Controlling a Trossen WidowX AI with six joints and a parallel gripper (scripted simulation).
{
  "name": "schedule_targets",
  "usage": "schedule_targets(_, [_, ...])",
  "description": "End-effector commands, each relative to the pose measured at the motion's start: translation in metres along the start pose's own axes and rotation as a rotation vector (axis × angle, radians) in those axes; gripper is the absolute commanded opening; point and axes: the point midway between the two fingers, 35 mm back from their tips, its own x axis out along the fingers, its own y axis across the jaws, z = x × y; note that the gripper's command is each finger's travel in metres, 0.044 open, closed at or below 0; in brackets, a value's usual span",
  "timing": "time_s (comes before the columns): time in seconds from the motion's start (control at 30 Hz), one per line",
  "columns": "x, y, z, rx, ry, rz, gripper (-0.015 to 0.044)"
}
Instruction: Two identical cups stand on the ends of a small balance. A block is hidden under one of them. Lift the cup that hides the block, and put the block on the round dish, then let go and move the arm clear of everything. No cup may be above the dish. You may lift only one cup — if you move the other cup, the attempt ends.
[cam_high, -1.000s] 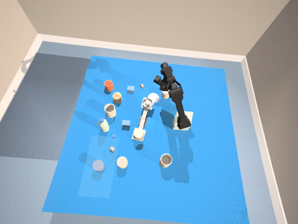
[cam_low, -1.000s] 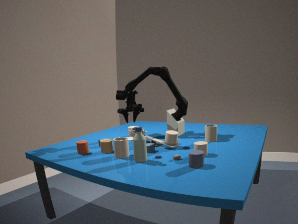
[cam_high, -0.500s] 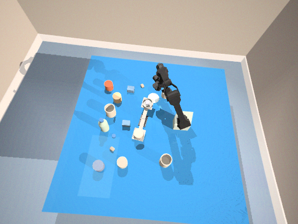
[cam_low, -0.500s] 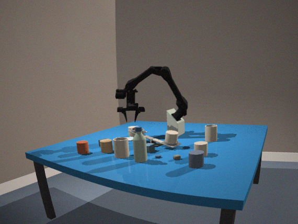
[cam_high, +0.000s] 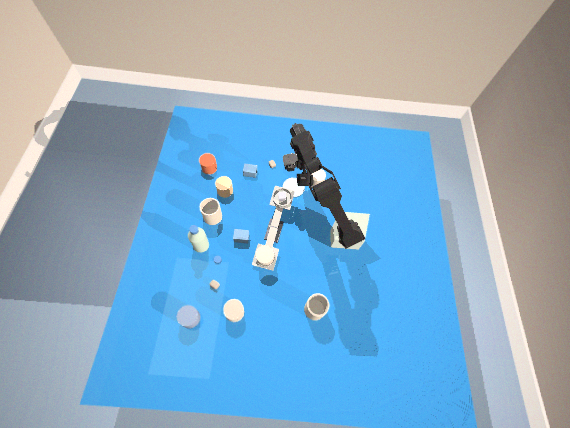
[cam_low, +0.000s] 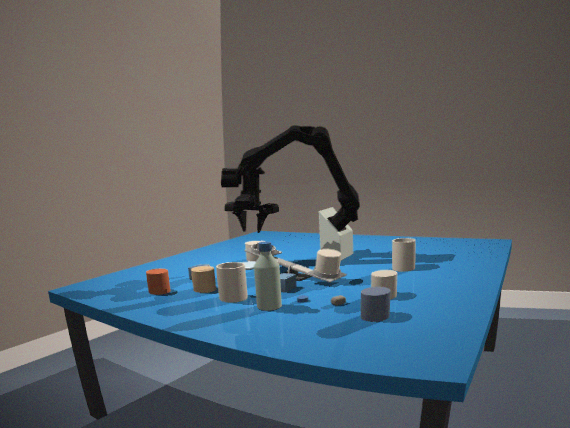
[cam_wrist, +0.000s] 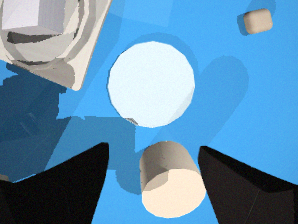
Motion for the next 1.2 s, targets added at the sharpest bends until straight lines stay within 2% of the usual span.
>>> schedule_targets(0.0, [-0.003,0.006,0.009,0.134,-0.002,0.004,0.0260])
schedule_targets(1.17, [-0.016,0.066,0.073,1.329,0.033,0.042,0.0260])
